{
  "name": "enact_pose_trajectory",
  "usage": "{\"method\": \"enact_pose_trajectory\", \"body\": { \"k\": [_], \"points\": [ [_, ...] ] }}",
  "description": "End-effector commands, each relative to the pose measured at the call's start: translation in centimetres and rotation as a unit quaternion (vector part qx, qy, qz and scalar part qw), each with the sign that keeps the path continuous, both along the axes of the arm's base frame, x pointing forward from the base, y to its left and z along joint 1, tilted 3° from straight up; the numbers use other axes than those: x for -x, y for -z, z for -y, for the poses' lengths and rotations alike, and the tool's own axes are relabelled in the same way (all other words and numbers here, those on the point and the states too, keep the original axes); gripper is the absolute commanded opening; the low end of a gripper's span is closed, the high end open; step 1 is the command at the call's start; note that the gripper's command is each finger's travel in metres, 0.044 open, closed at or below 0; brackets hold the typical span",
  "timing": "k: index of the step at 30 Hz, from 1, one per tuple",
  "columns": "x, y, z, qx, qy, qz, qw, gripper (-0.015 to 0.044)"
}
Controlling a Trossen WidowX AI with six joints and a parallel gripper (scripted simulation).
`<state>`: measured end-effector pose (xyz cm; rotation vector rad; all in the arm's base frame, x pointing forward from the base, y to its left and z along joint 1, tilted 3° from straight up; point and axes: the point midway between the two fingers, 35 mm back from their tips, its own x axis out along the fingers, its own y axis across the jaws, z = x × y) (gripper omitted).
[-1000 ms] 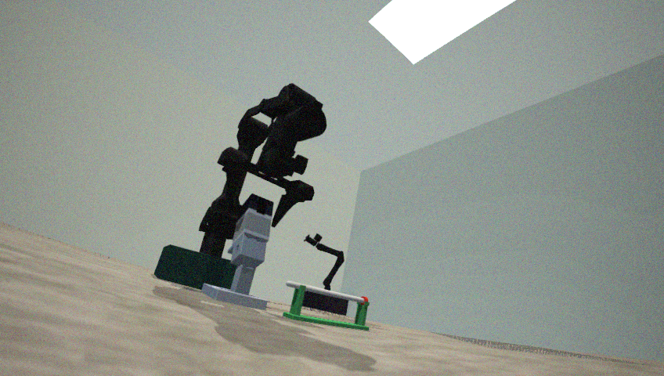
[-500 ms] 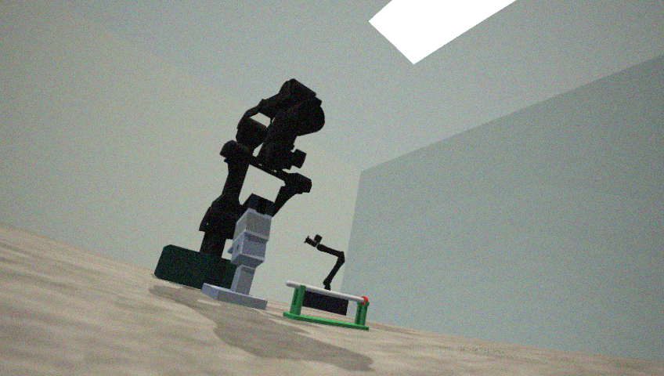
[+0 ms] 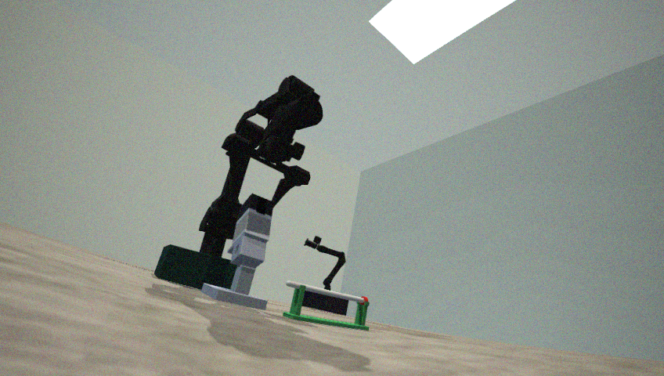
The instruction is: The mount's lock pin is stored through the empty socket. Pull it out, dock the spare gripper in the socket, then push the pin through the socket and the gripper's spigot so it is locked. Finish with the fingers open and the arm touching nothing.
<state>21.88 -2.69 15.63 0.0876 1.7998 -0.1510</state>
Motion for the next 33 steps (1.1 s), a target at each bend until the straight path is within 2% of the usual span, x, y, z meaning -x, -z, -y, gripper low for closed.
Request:
{"method": "enact_pose_trajectory", "body": {
  "k": [1,29,33],
  "points": [
    [0.1,-0.9,-0.1,0.001,0.001,0.019,1.0,0.044],
    [1.0,-5.0,-0.2,0.01,-0.004,0.12,0.993,0.044],
    [0.9,-4.3,-0.2,0.01,-0.002,0.105,0.994,0.044]
  ]
}}
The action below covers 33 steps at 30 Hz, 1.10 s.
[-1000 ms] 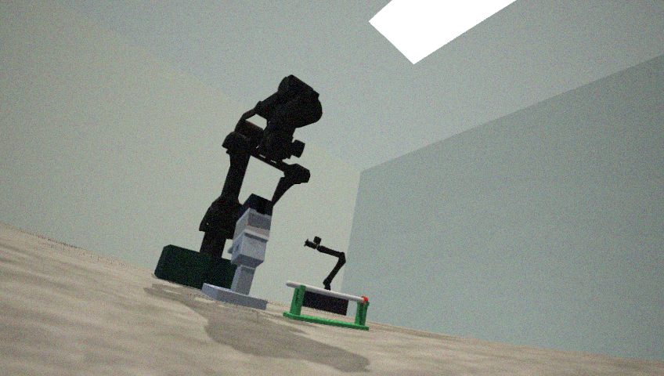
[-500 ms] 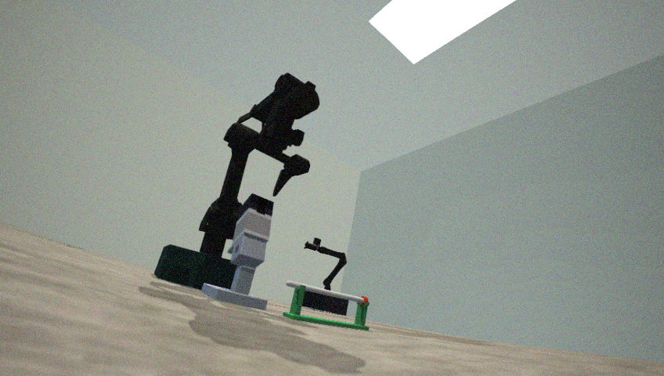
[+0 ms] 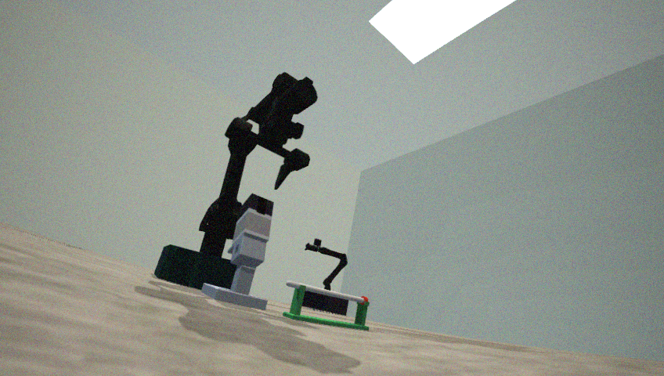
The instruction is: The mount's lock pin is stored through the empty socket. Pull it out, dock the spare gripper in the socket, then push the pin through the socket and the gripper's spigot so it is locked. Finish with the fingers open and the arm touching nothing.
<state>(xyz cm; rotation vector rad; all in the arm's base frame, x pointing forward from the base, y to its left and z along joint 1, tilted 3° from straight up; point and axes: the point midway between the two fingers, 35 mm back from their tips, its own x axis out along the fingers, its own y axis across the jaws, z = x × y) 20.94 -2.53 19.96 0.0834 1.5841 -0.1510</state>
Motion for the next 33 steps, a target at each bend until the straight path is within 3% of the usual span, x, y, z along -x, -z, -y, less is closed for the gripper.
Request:
{"method": "enact_pose_trajectory", "body": {
  "k": [1,11,19,26,33],
  "points": [
    [0.0,0.1,0.0,0.0,0.0,-0.002,1.0,0.044],
    [-1.8,0.1,-9.2,-0.004,0.0,0.0,1.0,0.018],
    [-2.9,0.3,-11.7,0.0,-0.028,-0.002,1.0,0.018],
    [-9.7,3.1,-11.1,0.042,-0.329,-0.026,0.943,0.018],
    [-15.9,7.4,-9.7,0.076,-0.606,-0.088,0.787,0.018]
  ]
}}
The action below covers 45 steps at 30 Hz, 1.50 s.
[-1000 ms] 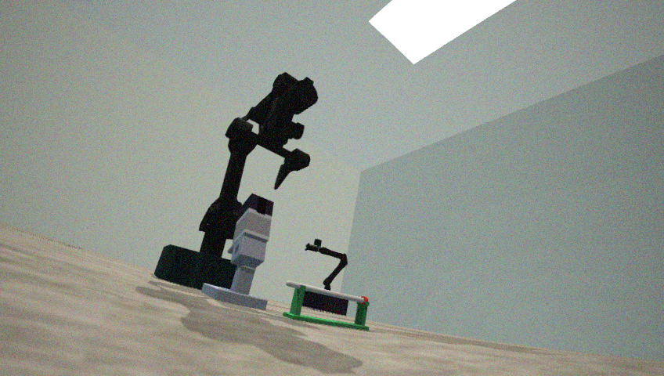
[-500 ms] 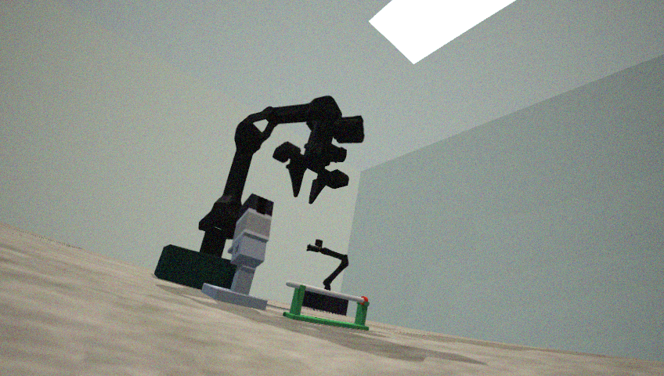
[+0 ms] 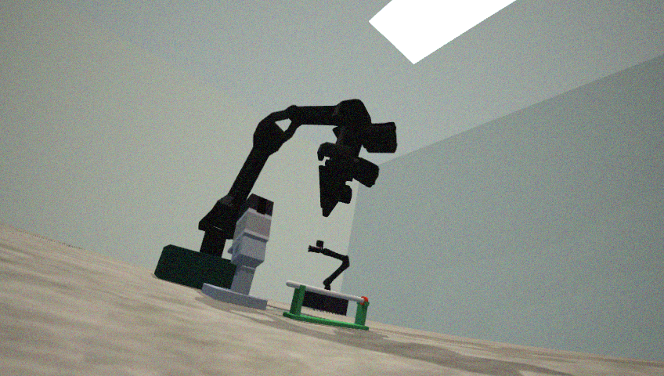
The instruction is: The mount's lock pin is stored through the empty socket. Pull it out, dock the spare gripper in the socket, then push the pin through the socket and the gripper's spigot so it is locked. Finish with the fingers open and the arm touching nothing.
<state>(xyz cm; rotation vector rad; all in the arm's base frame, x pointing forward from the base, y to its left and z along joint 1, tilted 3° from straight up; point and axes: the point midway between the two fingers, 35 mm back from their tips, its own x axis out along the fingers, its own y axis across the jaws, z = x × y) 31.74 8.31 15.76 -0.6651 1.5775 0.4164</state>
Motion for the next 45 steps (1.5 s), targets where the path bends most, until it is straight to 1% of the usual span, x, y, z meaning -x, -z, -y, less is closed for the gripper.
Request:
{"method": "enact_pose_trajectory", "body": {
  "k": [1,4,20,23,32,45],
  "points": [
    [-5.8,3.8,1.4,0.045,-0.272,-0.057,0.959,0.018],
    [-7.0,4.9,1.8,0.055,-0.338,-0.077,0.936,0.018],
    [-7.9,5.2,2.3,0.055,-0.341,-0.078,0.935,0.018],
    [-8.0,6.4,2.3,0.055,-0.341,-0.078,0.935,0.018],
    [-8.0,12.0,2.5,0.055,-0.341,-0.078,0.935,0.018],
    [-8.1,13.8,2.5,0.055,-0.341,-0.078,0.935,0.018]
  ]
}}
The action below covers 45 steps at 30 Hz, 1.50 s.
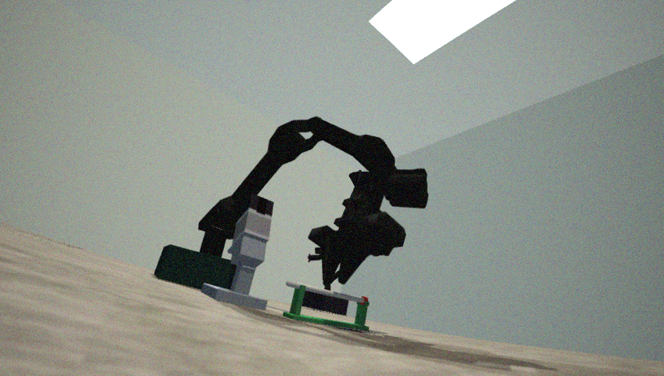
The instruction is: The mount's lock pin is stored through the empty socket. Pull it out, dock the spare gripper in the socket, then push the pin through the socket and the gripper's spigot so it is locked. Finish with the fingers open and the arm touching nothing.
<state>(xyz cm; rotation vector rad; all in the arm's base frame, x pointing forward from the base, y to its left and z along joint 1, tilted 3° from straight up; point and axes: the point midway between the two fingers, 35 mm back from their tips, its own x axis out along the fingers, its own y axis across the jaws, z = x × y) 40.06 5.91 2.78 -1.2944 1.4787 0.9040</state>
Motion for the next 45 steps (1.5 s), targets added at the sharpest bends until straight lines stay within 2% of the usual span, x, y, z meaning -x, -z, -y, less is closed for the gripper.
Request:
{"method": "enact_pose_trajectory", "body": {
  "k": [1,32,39,45],
  "points": [
    [0.2,1.0,0.1,0.003,-0.002,-0.007,1.0,0.018],
    [0.1,4.9,0.2,0.003,-0.002,-0.007,1.0,0.018],
    [0.1,4.9,0.2,0.003,-0.002,-0.007,1.0,0.0],
    [0.1,4.9,0.2,0.003,-0.002,-0.007,1.0,0.0]
  ]
}}
